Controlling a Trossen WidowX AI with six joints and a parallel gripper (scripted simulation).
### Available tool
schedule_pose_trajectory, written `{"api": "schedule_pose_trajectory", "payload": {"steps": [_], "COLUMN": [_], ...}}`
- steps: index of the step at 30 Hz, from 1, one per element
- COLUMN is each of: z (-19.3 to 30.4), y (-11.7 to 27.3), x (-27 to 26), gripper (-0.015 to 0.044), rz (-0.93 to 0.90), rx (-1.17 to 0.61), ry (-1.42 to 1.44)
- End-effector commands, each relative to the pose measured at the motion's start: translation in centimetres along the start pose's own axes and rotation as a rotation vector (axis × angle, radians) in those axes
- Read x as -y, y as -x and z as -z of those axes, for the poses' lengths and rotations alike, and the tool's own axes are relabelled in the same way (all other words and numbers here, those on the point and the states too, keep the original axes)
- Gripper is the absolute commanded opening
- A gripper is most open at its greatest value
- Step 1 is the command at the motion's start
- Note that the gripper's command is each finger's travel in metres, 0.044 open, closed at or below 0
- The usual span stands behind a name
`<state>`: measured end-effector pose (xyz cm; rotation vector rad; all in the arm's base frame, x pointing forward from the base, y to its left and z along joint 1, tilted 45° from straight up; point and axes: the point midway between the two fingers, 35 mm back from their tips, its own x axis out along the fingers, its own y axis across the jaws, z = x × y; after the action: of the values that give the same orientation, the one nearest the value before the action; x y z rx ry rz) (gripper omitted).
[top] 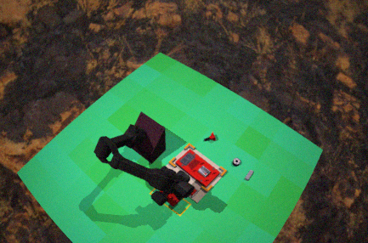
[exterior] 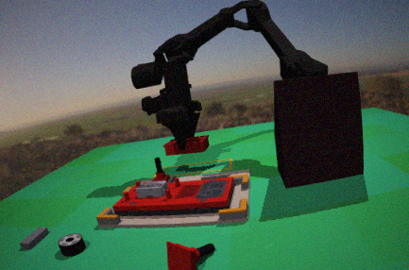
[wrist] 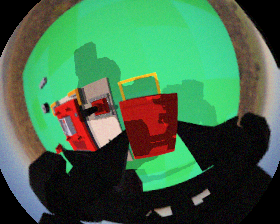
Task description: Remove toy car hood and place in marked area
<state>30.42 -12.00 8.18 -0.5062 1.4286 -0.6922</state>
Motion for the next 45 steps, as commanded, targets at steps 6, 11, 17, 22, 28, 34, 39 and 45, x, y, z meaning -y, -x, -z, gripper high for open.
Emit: {"api": "schedule_pose_trajectory", "payload": {"steps": [6, 11, 17, 22, 28, 34, 39, 45], "z": [0.3, 0.3, 0.4, 0.4, 0.5, 0.5, 0.5, 0.5], "y": [-1.0, -1.4, -1.9, -2.3, -2.8, -2.8, -2.9, -3.2], "x": [0.0, 0.0, 0.1, 0.1, 0.2, 0.2, 0.2, 0.2], "gripper": [0.0000, 0.0000, 0.0000, 0.0000, 0.0000, 0.0000, 0.0000, 0.0000], "rz": [0.006, 0.007, 0.008, 0.009, 0.010, 0.010, 0.010, 0.010], "rx": [-0.007, -0.007, -0.007, -0.007, -0.007, -0.007, -0.007, -0.007], "ry": [0.007, 0.007, 0.007, 0.007, 0.007, 0.007, 0.007, 0.007]}}
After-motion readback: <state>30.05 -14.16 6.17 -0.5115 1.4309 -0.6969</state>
